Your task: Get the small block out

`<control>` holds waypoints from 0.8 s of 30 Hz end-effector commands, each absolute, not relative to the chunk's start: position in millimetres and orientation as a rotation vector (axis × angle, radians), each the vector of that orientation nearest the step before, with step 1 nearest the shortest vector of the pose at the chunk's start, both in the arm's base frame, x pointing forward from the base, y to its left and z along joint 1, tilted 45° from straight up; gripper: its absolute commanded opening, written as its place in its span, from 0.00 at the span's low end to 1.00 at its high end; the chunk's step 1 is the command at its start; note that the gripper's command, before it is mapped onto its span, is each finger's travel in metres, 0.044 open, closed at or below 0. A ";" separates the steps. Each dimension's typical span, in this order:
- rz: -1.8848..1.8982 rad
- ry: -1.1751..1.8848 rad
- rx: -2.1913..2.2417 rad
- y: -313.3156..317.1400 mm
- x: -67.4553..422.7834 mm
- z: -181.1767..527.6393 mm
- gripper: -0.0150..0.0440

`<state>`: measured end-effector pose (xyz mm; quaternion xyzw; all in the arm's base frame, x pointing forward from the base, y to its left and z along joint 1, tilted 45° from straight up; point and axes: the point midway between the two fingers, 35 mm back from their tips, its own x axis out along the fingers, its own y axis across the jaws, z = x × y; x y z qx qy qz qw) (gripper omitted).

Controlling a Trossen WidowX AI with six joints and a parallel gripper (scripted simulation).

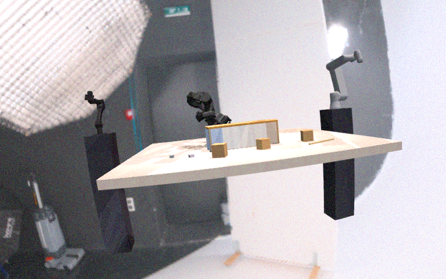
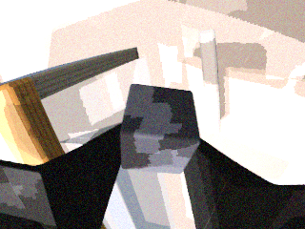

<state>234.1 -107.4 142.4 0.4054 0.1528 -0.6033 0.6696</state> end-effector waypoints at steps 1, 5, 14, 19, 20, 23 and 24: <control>-1.307 0.466 0.743 -103.2 235.1 143.9 0.25; -1.257 0.568 0.597 -99.8 234.7 144.2 0.25; -1.125 0.782 0.265 -92.4 233.7 145.2 0.25; -1.041 0.892 0.080 -88.5 233.1 146.1 0.25; -1.024 0.913 0.043 -87.7 233.0 146.2 0.25; -0.969 0.975 -0.069 -85.4 232.6 146.9 0.25; -0.950 0.995 -0.106 -84.6 232.5 147.1 0.25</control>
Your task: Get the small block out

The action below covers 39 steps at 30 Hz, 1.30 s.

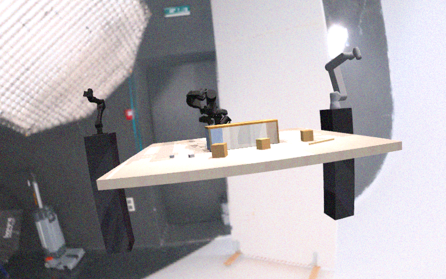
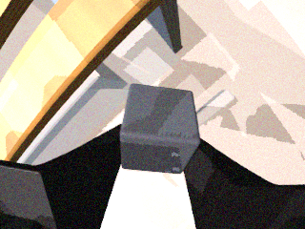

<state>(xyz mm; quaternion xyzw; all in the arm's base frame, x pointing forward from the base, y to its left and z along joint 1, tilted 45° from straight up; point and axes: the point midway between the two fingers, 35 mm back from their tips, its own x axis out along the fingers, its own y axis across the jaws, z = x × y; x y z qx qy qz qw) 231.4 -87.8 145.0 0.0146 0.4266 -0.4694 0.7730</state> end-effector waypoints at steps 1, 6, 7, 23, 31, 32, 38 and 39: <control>-0.931 1.015 -0.143 -83.8 232.4 147.3 0.25; -0.830 1.110 -0.329 -80.0 231.9 148.5 0.25; -0.809 1.128 -0.366 -79.2 231.7 148.8 0.25; -0.437 1.381 -0.960 -67.2 230.3 153.9 0.25; -0.223 1.480 -1.254 -61.2 229.8 157.1 0.25; -0.195 1.491 -1.290 -60.4 229.8 157.5 0.25; -0.021 1.549 -1.508 -55.9 229.5 160.1 0.25; 0.010 1.558 -1.544 -55.2 229.5 160.6 0.25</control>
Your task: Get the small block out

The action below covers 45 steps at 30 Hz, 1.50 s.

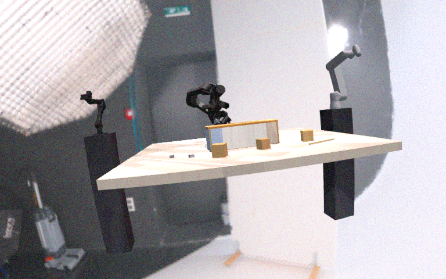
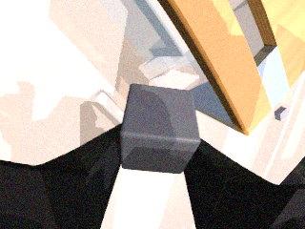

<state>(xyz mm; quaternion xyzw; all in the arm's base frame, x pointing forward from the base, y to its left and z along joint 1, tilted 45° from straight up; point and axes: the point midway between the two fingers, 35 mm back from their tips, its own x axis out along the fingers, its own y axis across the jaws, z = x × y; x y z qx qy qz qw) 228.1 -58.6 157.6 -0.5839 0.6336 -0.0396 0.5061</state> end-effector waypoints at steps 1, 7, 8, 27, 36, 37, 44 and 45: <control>0.040 1.566 -1.580 -54.4 229.5 161.0 0.25; 0.230 1.609 -1.793 -49.9 229.4 163.9 0.25; 0.262 1.615 -1.828 -49.1 229.3 164.4 0.25; 0.957 1.650 -2.461 -34.1 229.8 174.7 0.25; 1.345 1.606 -2.726 -26.7 230.3 180.1 0.25; 1.383 1.600 -2.748 -26.0 230.4 180.6 0.25; 1.414 1.595 -2.766 -25.4 230.4 181.1 0.25; 1.414 1.595 -2.766 -25.4 230.4 181.1 0.25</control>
